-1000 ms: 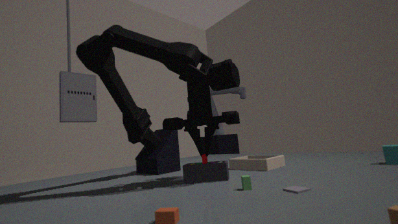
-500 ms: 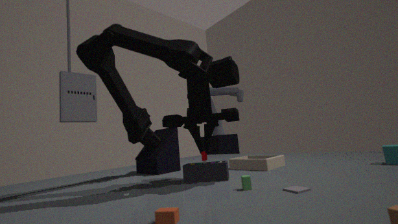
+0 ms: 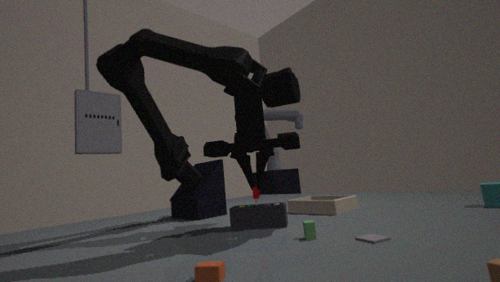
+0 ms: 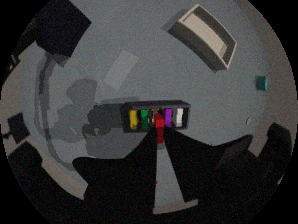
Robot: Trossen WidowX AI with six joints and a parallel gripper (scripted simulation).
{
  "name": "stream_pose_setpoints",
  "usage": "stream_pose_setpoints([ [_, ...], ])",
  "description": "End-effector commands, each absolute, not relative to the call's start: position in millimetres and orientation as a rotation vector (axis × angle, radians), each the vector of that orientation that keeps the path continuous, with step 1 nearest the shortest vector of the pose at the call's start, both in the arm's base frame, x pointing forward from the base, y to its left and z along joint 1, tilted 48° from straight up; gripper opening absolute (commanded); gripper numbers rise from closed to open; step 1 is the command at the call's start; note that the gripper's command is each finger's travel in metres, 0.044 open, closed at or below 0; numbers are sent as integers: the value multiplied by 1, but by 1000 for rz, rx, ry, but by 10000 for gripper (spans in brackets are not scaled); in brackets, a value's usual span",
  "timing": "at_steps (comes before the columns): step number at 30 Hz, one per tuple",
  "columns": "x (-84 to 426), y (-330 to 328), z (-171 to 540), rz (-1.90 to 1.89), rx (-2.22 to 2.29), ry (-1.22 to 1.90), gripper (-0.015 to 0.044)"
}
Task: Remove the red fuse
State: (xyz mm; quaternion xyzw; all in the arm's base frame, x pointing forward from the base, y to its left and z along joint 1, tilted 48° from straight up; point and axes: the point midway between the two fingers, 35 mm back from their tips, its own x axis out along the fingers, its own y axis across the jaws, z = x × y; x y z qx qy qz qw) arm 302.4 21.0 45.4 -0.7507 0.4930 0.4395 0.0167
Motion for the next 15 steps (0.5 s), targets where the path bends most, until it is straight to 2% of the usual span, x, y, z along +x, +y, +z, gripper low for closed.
stream_pose_setpoints([
  [1,303,24,48,1359,-2331,1526,0],
  [15,300,39,61,1360,-2330,1526,0],
])
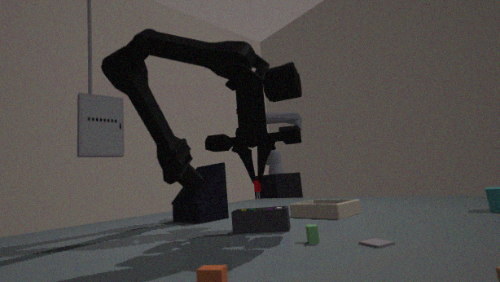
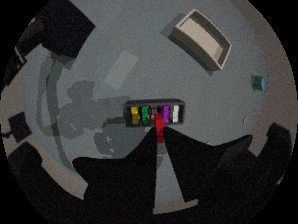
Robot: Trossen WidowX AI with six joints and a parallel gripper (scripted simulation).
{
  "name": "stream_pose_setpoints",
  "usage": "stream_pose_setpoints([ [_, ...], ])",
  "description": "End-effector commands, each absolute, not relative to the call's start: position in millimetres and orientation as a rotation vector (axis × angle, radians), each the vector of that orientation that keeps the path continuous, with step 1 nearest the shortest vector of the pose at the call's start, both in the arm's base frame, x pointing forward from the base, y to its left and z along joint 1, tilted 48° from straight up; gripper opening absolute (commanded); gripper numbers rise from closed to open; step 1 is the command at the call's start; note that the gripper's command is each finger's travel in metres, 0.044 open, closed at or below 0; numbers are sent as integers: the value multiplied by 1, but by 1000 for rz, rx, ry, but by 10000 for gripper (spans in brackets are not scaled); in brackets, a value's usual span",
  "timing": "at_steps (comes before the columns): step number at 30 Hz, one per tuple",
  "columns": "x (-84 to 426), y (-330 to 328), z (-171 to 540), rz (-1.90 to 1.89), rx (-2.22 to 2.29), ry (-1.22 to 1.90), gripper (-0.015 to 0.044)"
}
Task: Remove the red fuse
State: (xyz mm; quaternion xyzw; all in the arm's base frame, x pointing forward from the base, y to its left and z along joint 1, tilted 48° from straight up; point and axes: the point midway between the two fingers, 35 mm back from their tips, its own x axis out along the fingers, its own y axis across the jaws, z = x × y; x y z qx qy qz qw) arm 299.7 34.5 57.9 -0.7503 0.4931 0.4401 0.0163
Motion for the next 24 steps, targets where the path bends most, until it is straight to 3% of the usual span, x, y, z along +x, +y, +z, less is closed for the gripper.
stream_pose_setpoints([
  [1,300,39,61,1360,-2330,1526,0],
  [24,310,120,-10,1372,-2323,1500,0],
])
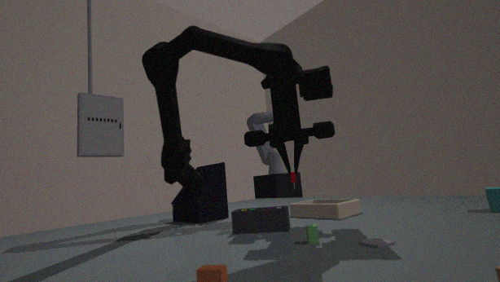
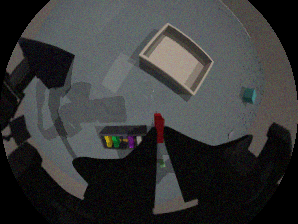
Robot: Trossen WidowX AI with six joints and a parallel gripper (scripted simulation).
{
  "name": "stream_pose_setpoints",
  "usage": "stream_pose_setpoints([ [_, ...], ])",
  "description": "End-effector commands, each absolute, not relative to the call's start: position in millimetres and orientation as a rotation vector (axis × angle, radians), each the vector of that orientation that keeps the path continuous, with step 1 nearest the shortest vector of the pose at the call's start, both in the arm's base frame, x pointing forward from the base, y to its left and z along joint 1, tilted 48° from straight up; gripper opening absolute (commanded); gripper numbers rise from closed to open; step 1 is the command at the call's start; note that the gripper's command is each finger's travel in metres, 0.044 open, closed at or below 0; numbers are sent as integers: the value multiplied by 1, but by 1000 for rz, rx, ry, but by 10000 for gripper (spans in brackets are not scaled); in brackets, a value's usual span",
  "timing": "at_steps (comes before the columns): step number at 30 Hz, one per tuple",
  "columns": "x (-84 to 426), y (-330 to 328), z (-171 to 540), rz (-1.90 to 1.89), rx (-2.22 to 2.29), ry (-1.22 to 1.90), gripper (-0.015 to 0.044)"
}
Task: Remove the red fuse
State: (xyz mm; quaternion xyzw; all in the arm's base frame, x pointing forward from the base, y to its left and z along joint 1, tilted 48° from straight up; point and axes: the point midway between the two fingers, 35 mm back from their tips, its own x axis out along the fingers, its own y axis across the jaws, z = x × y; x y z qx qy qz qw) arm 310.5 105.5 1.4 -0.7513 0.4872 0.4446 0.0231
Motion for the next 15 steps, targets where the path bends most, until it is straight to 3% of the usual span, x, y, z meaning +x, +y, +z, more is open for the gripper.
stream_pose_setpoints([
  [1,310,124,-14,1372,-2323,1500,0],
  [15,294,174,-75,1366,-2323,1507,0],
])
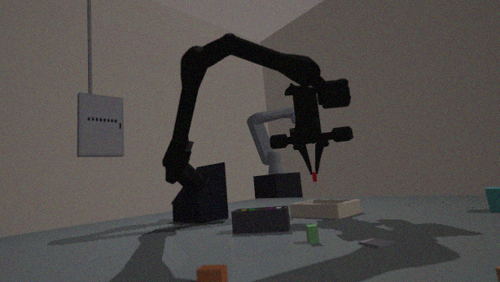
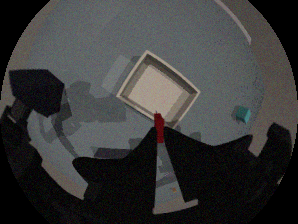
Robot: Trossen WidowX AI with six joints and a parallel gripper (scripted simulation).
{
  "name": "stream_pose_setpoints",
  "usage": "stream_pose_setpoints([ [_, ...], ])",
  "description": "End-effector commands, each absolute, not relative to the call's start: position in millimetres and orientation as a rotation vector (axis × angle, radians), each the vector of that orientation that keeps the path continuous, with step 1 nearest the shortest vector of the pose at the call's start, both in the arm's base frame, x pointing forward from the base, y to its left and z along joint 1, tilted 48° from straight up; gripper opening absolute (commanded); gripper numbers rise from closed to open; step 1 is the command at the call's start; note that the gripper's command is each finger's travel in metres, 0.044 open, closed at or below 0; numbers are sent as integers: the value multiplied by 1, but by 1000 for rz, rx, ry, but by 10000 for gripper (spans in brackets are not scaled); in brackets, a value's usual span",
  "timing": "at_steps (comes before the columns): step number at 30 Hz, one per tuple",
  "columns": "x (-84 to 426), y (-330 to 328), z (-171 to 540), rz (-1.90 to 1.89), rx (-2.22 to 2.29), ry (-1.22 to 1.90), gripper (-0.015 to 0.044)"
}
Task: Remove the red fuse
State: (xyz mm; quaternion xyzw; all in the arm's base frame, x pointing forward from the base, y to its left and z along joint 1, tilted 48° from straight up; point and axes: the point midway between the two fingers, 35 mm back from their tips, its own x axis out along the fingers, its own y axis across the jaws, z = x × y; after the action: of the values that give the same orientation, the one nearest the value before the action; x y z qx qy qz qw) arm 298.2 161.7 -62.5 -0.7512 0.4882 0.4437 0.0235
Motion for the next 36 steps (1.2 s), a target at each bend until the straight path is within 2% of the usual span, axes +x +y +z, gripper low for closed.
stream_pose_setpoints([
  [1,292,177,-80,1365,-2323,1508,0],
  [35,292,156,-119,1360,-2325,1513,0],
  [36,293,159,-117,1356,-2317,1514,26],
])
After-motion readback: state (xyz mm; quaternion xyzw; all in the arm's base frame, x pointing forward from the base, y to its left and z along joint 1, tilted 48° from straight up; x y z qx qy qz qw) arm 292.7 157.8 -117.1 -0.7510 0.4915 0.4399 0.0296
